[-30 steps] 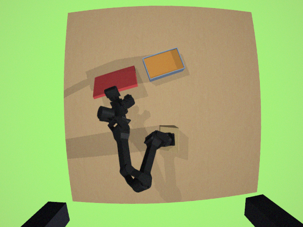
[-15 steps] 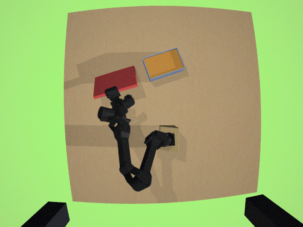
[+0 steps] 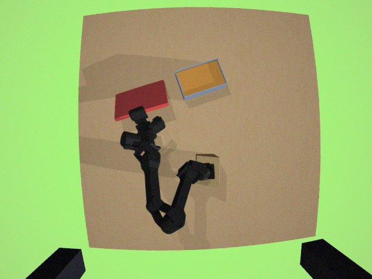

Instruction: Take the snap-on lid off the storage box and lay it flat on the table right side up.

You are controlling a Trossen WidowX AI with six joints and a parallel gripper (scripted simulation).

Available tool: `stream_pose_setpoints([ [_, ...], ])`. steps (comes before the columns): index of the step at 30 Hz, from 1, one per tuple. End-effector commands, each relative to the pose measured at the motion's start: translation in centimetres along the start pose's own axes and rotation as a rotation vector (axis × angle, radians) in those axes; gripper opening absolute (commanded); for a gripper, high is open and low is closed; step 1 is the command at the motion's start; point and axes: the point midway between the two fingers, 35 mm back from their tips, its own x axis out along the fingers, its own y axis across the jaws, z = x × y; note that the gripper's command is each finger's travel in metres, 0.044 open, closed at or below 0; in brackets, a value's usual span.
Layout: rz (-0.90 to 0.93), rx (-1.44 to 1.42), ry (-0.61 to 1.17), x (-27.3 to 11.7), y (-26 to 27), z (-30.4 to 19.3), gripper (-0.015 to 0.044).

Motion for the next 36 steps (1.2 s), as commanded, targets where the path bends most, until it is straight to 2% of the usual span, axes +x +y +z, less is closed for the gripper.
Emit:
stream_pose_setpoints([
  [1,-0.017,-0.002,-0.002,0.4,-0.7,0.1,0.0],
  [36,-0.017,-0.001,-0.002,2.1,-2.9,0.2,0.0],
])
